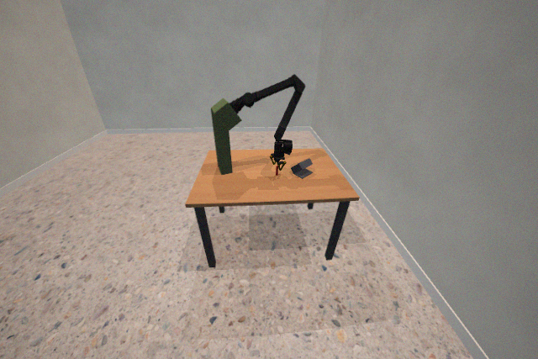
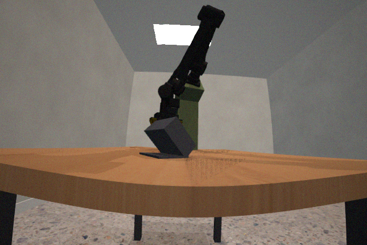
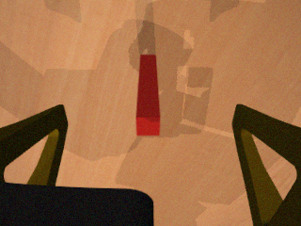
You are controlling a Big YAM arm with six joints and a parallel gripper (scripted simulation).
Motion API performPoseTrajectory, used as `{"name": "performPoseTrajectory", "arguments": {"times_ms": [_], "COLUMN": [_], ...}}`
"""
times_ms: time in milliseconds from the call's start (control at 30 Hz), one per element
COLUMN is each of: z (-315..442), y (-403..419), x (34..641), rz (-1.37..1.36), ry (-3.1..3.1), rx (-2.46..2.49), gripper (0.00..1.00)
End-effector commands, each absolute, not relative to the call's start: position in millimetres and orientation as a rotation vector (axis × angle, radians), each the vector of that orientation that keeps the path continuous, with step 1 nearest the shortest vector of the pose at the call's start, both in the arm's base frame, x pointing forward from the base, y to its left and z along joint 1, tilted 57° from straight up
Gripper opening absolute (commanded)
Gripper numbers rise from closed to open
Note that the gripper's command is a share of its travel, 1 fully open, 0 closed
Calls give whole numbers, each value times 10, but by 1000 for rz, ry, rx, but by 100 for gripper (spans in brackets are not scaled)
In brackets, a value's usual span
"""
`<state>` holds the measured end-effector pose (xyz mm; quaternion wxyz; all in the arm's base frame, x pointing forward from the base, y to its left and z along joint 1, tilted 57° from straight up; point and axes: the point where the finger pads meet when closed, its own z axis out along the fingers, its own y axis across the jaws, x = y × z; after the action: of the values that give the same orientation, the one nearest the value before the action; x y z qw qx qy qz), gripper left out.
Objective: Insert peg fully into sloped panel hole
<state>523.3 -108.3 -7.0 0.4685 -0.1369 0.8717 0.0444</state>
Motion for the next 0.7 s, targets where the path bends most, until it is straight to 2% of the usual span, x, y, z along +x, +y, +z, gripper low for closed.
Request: {"name": "performPoseTrajectory", "arguments": {"times_ms": [0, 133, 433, 667], "z": [-75, -81, -77, -77], "y": [-1045, -1041, -1082, -1082], "x": [5296, 5304, 5243, 5243], "rz": [115, 115, 108, 108], "ry": [2129, 2129, 2137, 2137], "rx": [-330, -330, -333, -333], "gripper": [100, 100, 0, 0]}}
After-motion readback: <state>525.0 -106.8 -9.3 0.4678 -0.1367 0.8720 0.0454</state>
